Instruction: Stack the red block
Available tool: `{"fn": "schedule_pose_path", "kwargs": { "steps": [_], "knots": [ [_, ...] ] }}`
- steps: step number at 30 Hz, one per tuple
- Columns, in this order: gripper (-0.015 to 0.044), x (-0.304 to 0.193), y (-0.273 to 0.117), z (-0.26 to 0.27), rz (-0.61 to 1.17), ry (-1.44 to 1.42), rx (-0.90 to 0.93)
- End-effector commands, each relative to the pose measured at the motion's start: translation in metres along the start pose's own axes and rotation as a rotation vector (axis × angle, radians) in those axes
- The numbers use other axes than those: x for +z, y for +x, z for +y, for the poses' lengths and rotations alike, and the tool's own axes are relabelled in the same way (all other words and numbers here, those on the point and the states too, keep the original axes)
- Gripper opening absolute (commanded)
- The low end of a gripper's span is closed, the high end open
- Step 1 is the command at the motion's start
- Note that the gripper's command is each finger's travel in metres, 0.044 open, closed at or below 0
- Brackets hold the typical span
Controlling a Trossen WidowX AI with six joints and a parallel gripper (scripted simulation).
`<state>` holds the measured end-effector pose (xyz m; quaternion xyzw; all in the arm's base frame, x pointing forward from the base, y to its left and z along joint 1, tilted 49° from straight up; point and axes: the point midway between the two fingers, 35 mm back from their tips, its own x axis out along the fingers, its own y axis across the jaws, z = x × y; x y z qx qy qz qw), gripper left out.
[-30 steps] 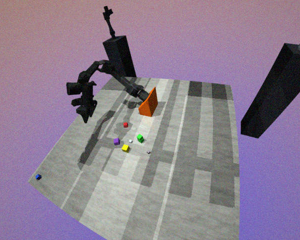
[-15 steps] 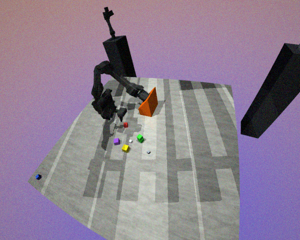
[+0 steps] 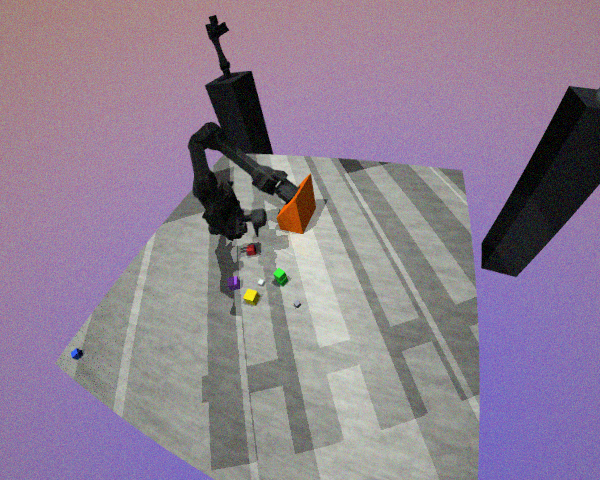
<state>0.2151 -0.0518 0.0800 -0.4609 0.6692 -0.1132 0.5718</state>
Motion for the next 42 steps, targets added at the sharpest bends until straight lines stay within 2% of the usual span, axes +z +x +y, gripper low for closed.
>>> {"fn": "schedule_pose_path", "kwargs": {
  "steps": [1,12,42],
  "knots": [
    [0.0440,-0.001,0.000,0.002,0.009,-0.017,0.005],
    [0.0440,-0.002,0.043,0.001,0.009,-0.016,0.003],
    [0.0440,-0.004,0.079,0.000,0.010,-0.016,0.001]
  ]
}}
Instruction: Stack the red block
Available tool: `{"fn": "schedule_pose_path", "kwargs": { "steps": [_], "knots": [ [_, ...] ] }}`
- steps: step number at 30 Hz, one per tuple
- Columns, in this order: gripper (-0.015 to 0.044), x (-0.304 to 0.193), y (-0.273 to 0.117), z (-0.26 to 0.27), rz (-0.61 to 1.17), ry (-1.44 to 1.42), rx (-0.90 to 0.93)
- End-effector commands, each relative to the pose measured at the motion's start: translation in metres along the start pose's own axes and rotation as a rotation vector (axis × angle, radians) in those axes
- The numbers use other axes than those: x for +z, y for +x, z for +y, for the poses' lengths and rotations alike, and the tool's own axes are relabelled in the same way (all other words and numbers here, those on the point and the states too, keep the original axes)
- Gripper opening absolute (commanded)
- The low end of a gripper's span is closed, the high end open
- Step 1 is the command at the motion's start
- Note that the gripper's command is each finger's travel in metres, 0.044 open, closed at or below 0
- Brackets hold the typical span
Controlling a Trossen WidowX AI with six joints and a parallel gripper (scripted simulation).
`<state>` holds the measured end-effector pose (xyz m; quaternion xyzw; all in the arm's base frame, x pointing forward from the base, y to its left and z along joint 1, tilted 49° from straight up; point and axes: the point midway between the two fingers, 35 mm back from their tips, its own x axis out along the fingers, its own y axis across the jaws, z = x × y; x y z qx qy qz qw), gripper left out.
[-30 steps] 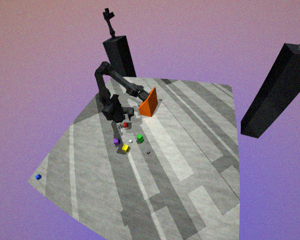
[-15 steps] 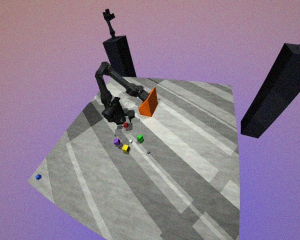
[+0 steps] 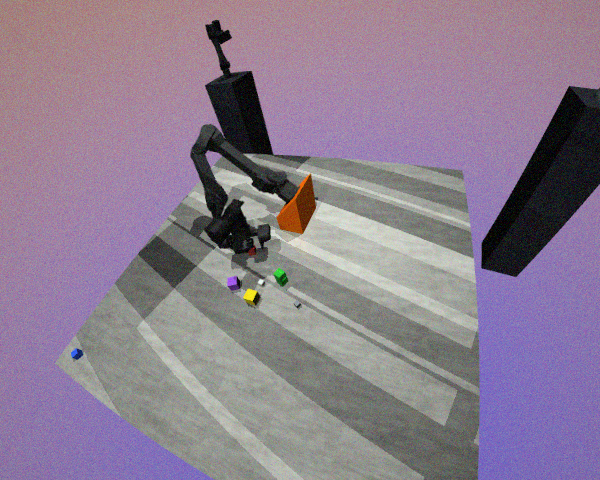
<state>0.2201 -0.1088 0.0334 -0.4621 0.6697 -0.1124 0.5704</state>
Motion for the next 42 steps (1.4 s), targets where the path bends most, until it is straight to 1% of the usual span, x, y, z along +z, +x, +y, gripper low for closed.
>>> {"fn": "schedule_pose_path", "kwargs": {
  "steps": [1,16,29,37,39,42],
  "knots": [
    [0.0440,-0.0016,0.0050,0.0026,0.009,-0.013,0.002],
    [0.0440,-0.0016,0.0044,0.0026,0.009,-0.013,0.002],
    [0.0099,-0.0016,0.0044,0.0026,0.009,-0.013,0.002],
    [0.0045,-0.0016,0.0044,0.0026,0.009,-0.013,0.002],
    [0.0000,-0.0014,0.0025,0.0026,0.008,-0.013,0.002],
    [0.0000,-0.0006,-0.0049,0.0027,0.008,-0.013,0.004]
  ]
}}
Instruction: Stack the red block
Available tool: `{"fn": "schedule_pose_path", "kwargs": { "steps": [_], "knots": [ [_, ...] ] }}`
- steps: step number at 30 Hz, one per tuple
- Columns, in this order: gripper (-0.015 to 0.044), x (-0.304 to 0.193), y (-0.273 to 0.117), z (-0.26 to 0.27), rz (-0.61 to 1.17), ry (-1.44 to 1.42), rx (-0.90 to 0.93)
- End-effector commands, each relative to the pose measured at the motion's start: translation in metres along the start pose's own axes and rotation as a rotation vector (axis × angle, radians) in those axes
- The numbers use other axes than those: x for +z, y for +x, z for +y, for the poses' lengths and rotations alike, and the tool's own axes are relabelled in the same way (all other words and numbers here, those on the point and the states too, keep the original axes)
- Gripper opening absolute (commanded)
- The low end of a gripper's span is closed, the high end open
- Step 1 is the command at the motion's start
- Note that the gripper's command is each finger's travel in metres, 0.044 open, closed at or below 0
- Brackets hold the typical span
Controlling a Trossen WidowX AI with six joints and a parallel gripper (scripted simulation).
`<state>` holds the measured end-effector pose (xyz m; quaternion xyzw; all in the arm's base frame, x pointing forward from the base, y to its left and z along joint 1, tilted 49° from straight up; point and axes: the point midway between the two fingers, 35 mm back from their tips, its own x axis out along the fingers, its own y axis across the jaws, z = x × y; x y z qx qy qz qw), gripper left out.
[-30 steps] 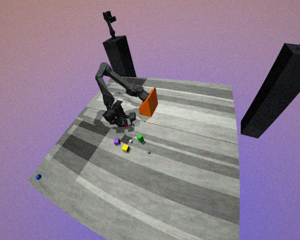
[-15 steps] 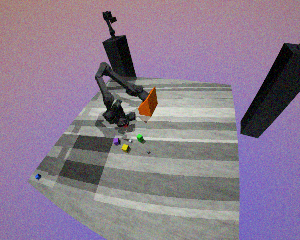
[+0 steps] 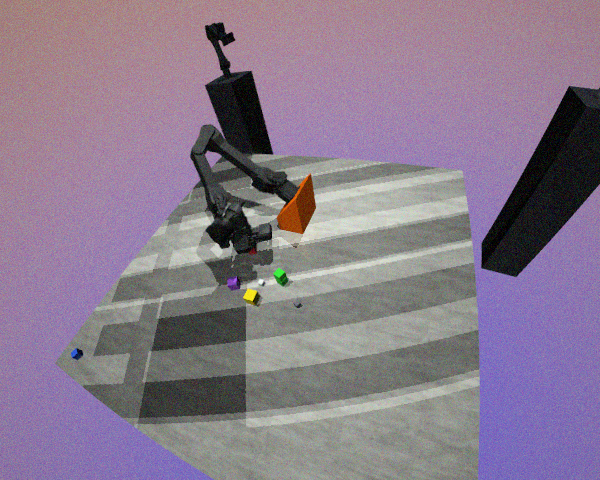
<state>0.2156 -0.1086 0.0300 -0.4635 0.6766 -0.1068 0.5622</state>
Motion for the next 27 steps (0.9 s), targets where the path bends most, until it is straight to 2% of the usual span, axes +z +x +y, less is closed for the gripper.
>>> {"fn": "schedule_pose_path", "kwargs": {
  "steps": [1,27],
  "knots": [
    [0.0000,0.002,-0.010,-0.002,-0.006,0.006,-0.005],
    [0.0000,0.002,-0.115,-0.001,-0.007,0.004,-0.002]
  ]
}}
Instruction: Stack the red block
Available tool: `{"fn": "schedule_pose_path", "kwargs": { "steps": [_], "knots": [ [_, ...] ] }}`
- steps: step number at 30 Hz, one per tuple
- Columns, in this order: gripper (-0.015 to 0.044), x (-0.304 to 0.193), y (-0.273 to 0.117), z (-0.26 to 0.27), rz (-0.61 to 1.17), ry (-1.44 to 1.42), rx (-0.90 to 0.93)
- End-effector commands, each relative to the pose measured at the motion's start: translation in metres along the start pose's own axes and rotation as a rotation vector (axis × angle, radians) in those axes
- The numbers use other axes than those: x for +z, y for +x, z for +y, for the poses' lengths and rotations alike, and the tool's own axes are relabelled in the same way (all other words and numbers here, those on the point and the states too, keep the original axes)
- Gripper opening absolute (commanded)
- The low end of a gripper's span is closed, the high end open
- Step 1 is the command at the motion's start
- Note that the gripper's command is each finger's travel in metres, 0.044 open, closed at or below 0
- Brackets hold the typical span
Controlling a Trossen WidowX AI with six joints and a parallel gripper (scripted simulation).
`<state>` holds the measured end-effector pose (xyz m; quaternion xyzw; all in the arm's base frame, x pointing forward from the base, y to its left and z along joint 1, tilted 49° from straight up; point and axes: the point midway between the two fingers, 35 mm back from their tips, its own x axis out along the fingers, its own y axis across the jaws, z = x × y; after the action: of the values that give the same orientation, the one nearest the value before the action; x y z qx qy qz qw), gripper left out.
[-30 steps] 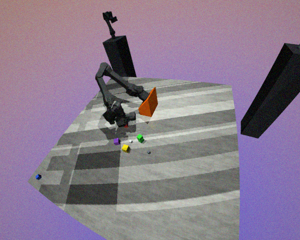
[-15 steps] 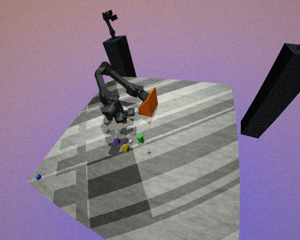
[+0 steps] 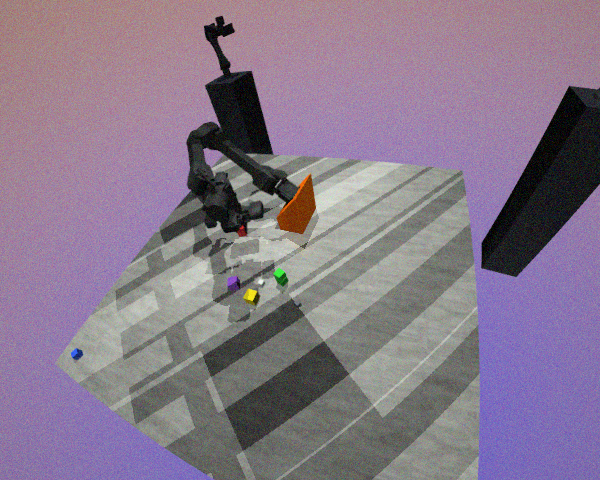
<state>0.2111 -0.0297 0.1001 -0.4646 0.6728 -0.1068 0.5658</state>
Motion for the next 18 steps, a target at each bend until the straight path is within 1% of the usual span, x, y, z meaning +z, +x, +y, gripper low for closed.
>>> {"fn": "schedule_pose_path", "kwargs": {
  "steps": [1,3,8,18],
  "knots": [
    [0.0000,0.000,-0.009,0.000,0.003,0.002,0.002],
    [0.0000,0.000,-0.005,0.000,-0.001,0.001,0.000],
    [0.0000,0.003,-0.010,0.001,0.003,0.002,0.003],
    [0.0000,0.041,-0.015,0.017,-0.006,0.002,0.006]
  ]
}}
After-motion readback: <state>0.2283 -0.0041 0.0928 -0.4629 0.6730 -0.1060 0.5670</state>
